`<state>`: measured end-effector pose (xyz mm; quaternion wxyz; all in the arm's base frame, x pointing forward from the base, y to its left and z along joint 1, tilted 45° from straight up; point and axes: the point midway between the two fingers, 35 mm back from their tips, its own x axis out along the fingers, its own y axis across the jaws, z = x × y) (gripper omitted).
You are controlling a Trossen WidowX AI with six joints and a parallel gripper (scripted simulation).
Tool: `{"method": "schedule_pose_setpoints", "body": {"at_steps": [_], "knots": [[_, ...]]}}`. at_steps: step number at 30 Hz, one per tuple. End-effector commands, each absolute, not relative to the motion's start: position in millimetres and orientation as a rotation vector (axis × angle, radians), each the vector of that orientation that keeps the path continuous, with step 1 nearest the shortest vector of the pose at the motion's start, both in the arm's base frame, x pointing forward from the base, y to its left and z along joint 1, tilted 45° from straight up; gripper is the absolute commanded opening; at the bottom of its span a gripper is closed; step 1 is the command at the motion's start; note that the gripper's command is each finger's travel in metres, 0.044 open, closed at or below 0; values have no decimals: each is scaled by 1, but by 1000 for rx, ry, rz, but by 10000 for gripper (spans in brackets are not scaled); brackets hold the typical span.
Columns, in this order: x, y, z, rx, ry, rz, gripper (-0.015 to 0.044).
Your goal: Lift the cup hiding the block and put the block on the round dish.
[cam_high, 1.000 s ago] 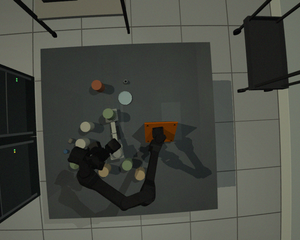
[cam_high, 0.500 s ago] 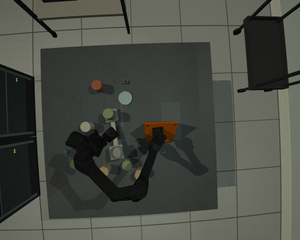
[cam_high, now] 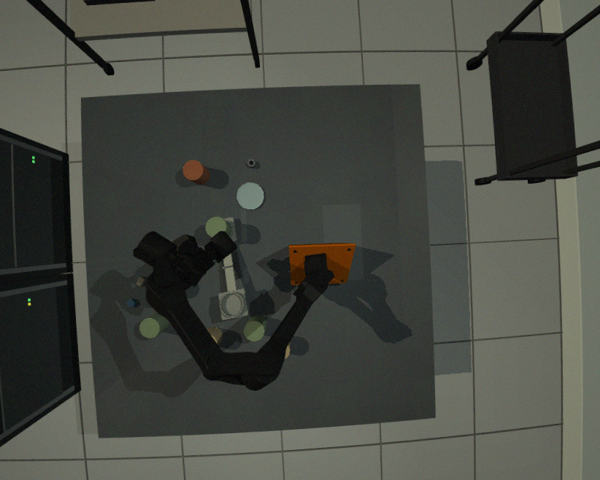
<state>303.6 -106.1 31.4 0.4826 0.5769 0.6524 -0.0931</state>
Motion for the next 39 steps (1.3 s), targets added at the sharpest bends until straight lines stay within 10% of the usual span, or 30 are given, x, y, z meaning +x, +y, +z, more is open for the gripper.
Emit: {"method": "schedule_pose_setpoints", "body": {"at_steps": [1, 39], "knots": [[301, -119, 15, 1396, 1586, -231, 0], [249, -179, -111, 1384, 1600, -214, 0]]}}
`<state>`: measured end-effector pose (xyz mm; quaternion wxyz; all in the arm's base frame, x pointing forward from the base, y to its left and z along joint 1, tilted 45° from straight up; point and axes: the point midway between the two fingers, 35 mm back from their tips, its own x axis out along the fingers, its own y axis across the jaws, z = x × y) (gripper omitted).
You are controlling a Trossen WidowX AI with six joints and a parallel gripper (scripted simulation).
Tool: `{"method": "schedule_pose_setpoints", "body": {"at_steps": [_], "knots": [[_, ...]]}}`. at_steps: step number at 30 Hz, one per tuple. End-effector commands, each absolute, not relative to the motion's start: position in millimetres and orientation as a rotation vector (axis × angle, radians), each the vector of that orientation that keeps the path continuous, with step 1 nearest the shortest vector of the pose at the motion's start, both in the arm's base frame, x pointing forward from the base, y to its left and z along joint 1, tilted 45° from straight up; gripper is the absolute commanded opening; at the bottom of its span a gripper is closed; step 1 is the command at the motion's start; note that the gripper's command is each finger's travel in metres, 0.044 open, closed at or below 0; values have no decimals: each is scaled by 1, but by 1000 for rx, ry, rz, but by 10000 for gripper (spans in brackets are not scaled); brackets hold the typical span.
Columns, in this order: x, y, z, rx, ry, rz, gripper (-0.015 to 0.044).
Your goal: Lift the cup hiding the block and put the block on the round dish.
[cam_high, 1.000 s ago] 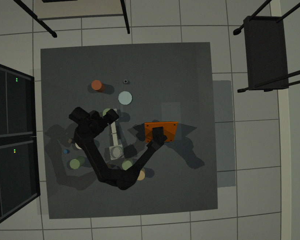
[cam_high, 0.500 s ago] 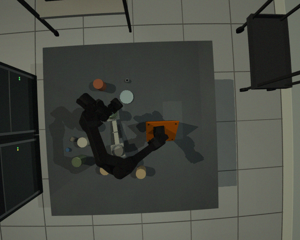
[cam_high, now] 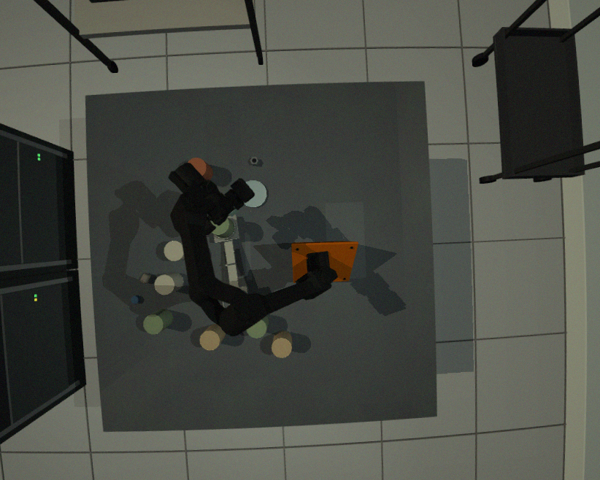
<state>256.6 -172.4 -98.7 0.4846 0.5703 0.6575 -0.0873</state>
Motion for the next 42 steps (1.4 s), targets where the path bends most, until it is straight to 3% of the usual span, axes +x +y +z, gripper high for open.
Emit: {"method": "schedule_pose_setpoints", "body": {"at_steps": [1, 22, 42], "knots": [[247, -180, -114, 1386, 1601, -214, 0], [205, -189, -178, 1399, 1612, -181, 0], [210, -158, -210, 1400, 1612, -179, 0]]}}
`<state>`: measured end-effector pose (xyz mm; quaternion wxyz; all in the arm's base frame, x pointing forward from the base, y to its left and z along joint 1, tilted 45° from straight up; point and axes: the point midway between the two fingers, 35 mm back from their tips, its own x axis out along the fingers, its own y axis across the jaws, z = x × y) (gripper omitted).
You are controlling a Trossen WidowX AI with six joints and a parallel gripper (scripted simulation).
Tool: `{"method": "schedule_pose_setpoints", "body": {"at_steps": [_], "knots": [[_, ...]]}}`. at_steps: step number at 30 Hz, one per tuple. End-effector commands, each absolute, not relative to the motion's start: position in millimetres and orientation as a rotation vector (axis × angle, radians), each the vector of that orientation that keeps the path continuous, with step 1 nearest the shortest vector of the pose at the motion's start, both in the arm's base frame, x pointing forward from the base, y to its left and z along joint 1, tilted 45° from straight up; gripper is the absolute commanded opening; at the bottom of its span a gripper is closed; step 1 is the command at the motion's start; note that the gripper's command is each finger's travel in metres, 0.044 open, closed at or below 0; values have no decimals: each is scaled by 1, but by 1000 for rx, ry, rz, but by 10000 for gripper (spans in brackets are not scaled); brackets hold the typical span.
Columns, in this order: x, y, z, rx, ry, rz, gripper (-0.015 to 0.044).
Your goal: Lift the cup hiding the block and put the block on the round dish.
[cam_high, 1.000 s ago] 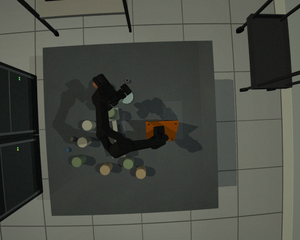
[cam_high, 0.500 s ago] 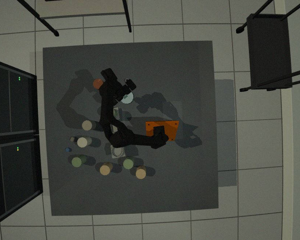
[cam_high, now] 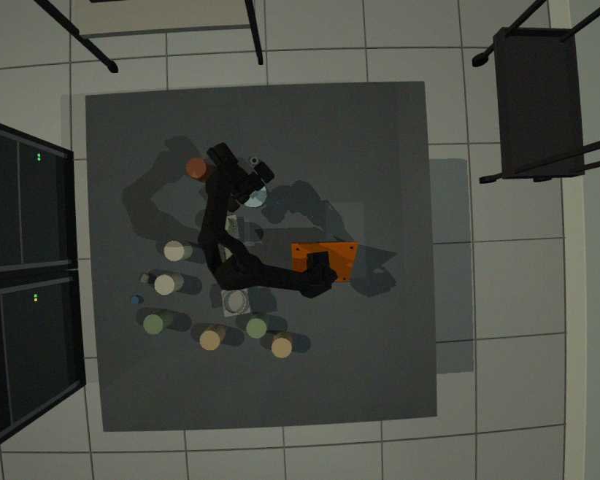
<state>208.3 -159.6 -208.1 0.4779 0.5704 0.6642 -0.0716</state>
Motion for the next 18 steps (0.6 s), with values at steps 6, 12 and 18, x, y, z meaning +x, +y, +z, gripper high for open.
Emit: {"method": "schedule_pose_setpoints", "body": {"at_steps": [6, 12, 18], "knots": [[211, -152, -217, 1401, 1612, -178, 0], [212, -146, -223, 1401, 1612, -178, 0], [211, -149, -220, 1392, 1619, -175, 157]]}}
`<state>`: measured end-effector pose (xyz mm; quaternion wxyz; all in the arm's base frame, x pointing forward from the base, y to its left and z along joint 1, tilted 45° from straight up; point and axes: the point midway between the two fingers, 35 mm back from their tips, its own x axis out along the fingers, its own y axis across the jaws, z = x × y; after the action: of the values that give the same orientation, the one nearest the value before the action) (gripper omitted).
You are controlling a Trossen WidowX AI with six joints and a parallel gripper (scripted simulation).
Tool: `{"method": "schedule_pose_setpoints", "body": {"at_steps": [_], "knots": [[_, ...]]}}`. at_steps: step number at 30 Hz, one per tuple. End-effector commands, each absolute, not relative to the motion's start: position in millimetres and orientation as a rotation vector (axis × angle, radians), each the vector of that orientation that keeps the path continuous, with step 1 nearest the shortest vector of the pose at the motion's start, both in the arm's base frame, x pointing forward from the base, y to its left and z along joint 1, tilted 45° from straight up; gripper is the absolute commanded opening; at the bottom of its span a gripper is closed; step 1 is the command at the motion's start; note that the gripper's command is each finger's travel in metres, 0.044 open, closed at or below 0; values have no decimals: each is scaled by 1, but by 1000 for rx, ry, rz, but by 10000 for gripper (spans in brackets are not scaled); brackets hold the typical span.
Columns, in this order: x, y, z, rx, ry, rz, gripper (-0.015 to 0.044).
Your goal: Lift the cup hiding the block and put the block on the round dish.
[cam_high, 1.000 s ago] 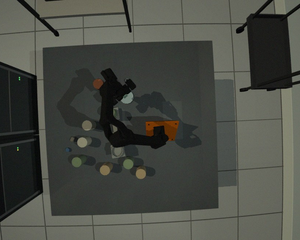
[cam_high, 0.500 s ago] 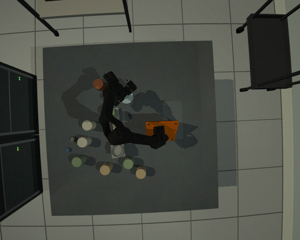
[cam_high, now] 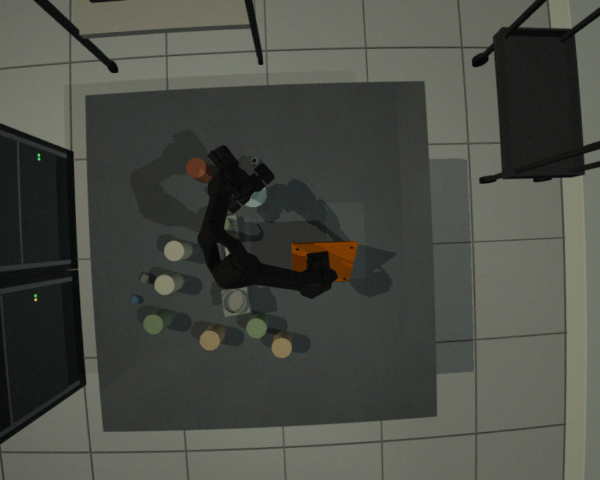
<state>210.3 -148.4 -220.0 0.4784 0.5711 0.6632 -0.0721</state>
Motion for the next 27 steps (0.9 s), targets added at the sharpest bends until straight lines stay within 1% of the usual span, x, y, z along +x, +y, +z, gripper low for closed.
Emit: {"method": "schedule_pose_setpoints", "body": {"at_steps": [1, 11, 15, 22, 27], "knots": [[211, -149, -220, 1392, 1619, -175, 184], [210, -154, -215, 1393, 1618, -176, 440], [206, -184, -185, 1398, 1613, -180, 440], [204, -190, -178, 1399, 1612, -181, 440], [198, -218, -148, 1404, 1603, -187, 440]]}}
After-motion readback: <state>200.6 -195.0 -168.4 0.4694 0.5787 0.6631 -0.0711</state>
